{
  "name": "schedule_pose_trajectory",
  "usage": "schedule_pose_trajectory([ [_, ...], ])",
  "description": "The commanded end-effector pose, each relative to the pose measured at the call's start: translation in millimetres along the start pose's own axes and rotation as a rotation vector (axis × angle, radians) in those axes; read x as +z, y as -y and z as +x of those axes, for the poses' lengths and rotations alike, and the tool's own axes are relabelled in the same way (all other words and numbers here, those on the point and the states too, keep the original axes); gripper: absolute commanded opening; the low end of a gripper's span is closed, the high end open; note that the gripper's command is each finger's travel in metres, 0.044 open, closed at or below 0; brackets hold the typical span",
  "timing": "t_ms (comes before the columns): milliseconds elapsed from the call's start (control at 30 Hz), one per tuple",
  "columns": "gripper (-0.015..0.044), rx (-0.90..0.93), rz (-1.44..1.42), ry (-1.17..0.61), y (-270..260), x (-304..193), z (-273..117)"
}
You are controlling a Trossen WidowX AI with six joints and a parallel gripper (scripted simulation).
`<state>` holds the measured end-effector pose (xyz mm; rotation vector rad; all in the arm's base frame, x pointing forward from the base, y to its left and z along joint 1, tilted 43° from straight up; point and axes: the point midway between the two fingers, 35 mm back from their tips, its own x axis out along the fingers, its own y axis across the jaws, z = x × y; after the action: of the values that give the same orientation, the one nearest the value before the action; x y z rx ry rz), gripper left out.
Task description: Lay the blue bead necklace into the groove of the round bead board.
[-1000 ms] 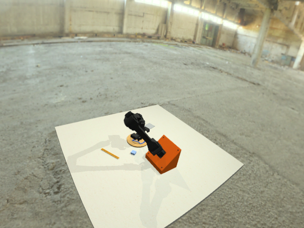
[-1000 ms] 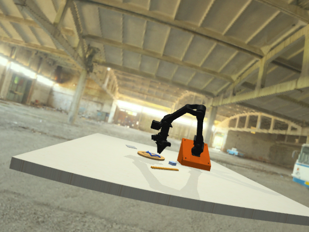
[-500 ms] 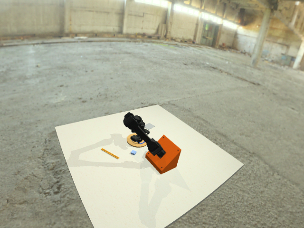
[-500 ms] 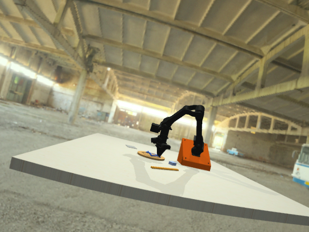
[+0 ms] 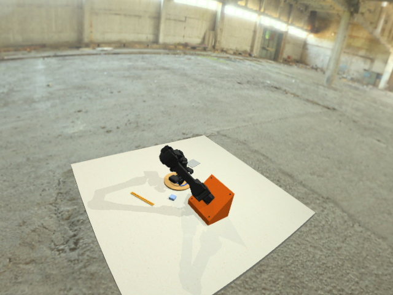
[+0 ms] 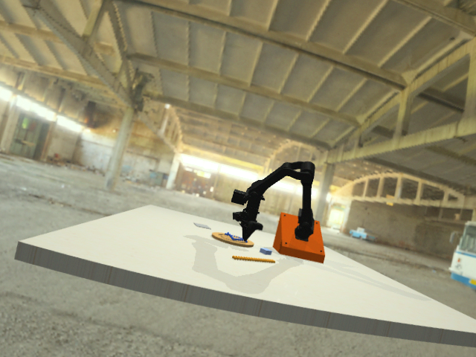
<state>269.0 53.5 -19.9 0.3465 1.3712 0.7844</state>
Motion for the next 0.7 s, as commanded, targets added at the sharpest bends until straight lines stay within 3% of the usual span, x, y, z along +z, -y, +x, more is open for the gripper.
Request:
schedule_pose_trajectory([
  [0, 0.0, 0.0, -0.001, 0.001, 0.0, 0.2, -0.2],
  [667, 0.0, 0.005, 0.006, -0.003, -0.7, -1.3, -5.6],
])
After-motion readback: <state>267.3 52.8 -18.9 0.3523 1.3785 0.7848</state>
